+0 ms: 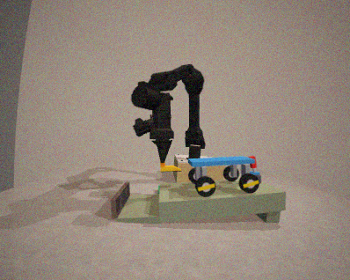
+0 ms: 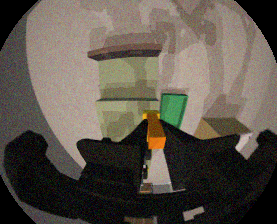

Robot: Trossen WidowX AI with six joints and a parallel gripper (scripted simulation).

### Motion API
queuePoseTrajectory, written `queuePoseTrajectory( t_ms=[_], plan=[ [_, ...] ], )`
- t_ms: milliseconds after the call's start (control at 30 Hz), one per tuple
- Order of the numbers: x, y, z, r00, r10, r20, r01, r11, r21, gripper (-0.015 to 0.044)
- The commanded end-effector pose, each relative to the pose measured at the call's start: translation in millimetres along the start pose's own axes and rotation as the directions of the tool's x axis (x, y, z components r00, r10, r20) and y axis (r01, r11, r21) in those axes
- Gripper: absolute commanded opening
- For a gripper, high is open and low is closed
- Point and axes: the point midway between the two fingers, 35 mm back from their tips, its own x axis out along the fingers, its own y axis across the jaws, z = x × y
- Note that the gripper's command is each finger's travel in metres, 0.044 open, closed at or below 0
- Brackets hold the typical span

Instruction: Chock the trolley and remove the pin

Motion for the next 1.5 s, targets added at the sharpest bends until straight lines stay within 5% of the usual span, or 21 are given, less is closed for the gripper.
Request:
queuePoseTrajectory(
  t_ms=[0,533,1467],
  plan=[
    [12.3,-0.9,-1.1,1.0,-0.011,-0.013,0.011,1.0,0.006,0.0],
    [44.8,-3.2,-3.9,1.0,-0.011,-0.014,0.011,1.0,0.006,0.0],
    [43.9,-1.9,-25.3,1.0,-0.011,-0.016,0.011,1.0,0.006,0.0]
  ],
)
